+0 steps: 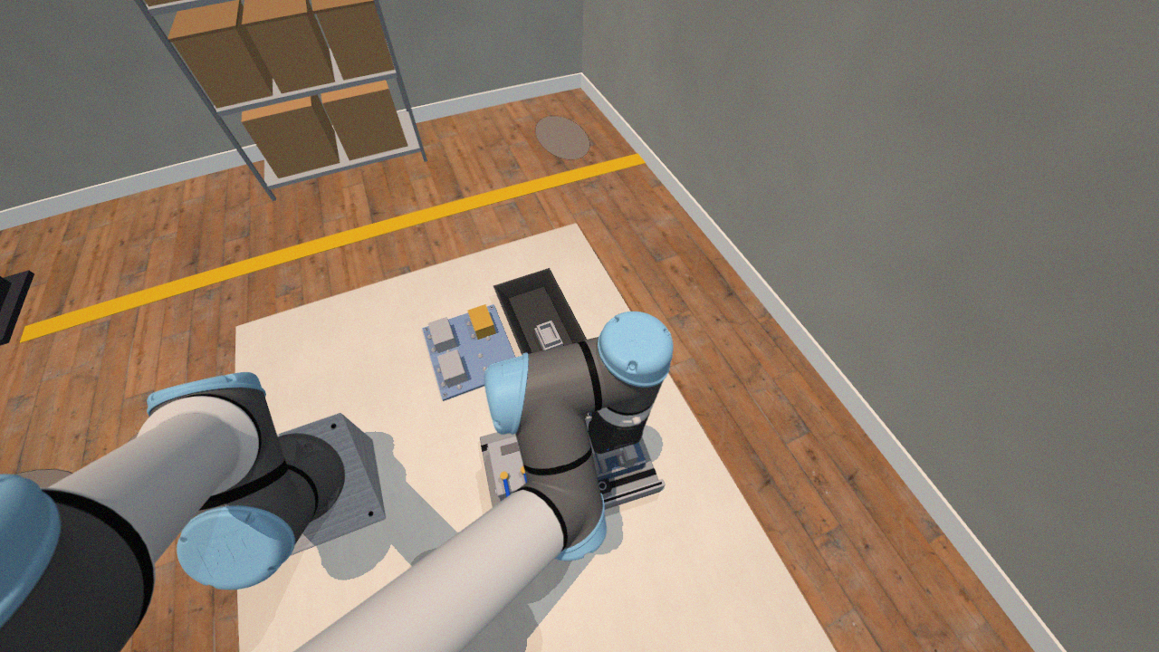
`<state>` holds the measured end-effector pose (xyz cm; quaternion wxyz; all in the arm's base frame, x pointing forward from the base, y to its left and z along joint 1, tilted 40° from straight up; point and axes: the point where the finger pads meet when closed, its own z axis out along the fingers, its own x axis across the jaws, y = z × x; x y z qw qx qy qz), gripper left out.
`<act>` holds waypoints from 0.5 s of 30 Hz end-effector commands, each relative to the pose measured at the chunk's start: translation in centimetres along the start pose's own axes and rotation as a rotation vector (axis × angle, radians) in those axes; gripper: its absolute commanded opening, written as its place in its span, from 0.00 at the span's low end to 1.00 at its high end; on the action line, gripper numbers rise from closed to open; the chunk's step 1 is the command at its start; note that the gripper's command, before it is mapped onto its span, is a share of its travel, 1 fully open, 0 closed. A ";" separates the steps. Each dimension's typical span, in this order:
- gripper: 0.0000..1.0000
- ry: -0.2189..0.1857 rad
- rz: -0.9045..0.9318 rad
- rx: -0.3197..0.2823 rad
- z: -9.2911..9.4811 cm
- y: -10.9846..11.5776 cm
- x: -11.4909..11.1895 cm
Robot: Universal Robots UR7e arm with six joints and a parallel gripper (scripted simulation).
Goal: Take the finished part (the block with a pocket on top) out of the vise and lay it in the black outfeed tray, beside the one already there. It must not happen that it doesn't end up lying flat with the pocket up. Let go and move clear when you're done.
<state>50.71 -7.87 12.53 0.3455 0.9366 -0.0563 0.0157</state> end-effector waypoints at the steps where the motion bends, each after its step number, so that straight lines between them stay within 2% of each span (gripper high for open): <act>1: 1.00 0.001 0.000 0.000 0.0 0.0 0.0; 15: 1.00 0.001 0.000 0.000 0.4 0.0 0.0</act>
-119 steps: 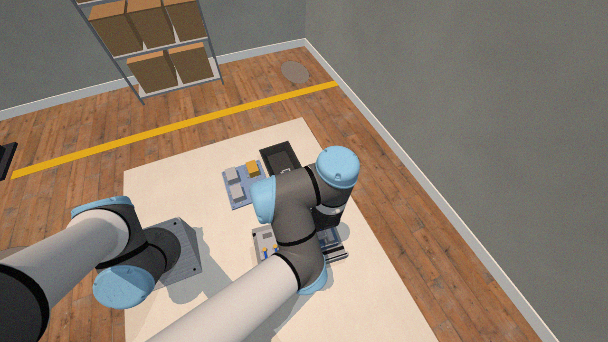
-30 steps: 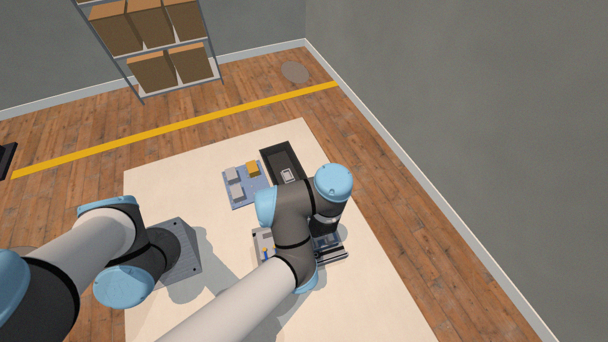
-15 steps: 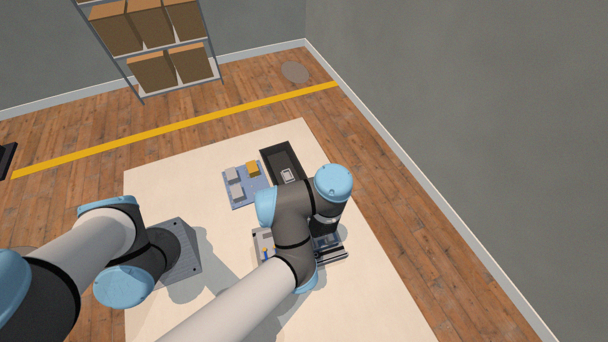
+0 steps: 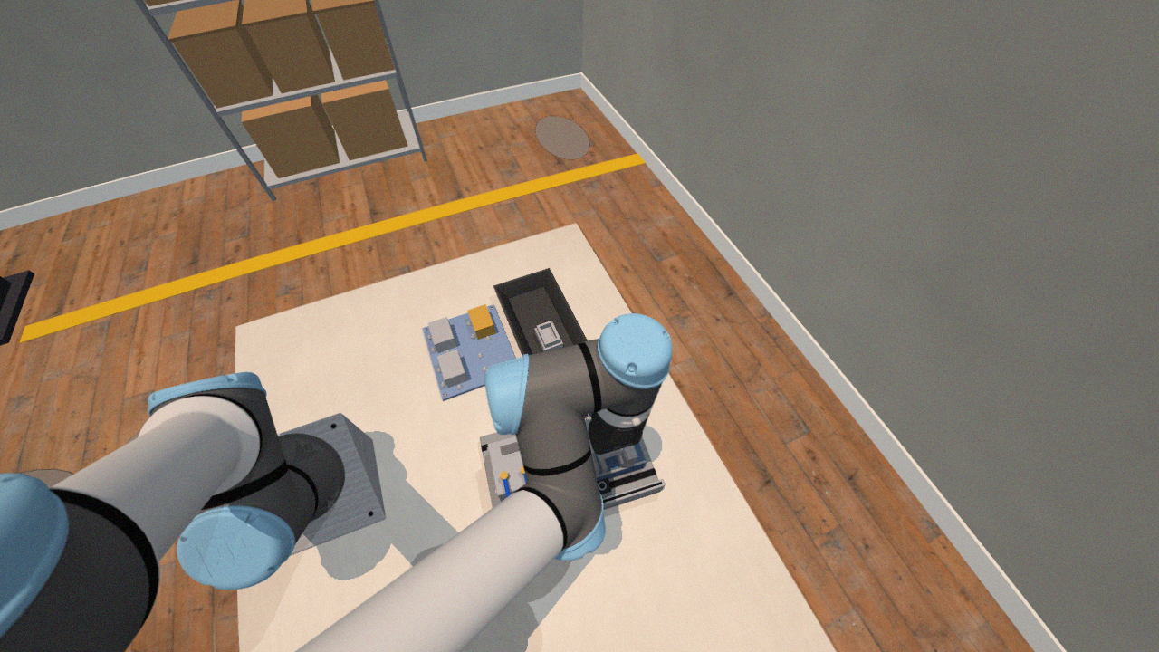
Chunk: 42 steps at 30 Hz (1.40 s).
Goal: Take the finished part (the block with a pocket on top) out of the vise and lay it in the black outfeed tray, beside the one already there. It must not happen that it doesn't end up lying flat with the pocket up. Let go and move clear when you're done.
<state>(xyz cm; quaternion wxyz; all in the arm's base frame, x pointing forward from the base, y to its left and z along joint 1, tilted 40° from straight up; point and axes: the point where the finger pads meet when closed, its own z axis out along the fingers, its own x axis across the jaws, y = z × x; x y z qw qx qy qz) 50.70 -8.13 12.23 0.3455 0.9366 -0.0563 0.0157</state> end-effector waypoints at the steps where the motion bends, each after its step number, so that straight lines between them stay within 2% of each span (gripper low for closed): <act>1: 1.00 0.001 0.000 0.000 0.1 0.0 0.0; 42: 1.00 0.001 0.000 0.000 0.6 0.0 0.0</act>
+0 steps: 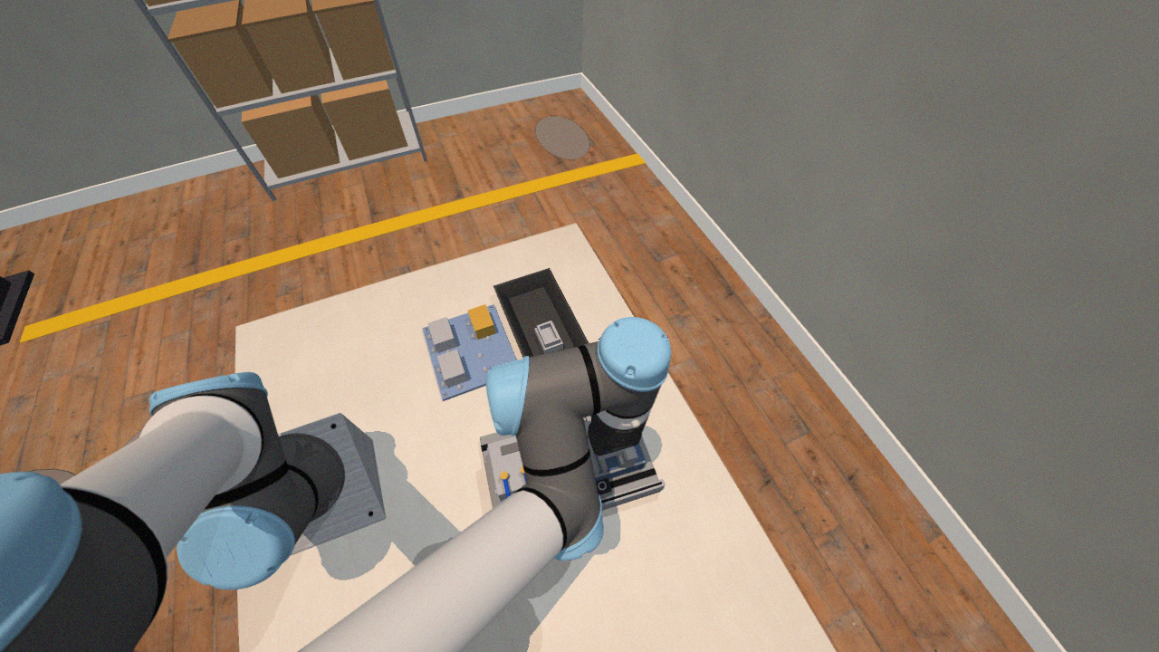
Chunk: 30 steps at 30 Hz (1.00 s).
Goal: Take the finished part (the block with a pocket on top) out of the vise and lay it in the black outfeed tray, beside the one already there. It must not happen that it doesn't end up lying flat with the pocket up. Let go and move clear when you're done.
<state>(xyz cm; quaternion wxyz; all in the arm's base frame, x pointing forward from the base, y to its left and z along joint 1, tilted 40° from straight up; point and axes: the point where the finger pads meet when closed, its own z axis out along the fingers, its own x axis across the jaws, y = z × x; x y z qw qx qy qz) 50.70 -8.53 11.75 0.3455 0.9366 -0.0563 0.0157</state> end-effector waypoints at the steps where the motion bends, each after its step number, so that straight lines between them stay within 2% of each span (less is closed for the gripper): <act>1: 1.00 0.001 0.000 0.000 -0.1 0.0 0.0; 23: 1.00 0.001 0.000 0.000 -0.1 0.0 0.0; 24: 0.00 0.001 0.000 0.000 -0.1 0.0 0.0; 30: 0.00 0.001 0.000 0.000 -0.1 0.0 0.0</act>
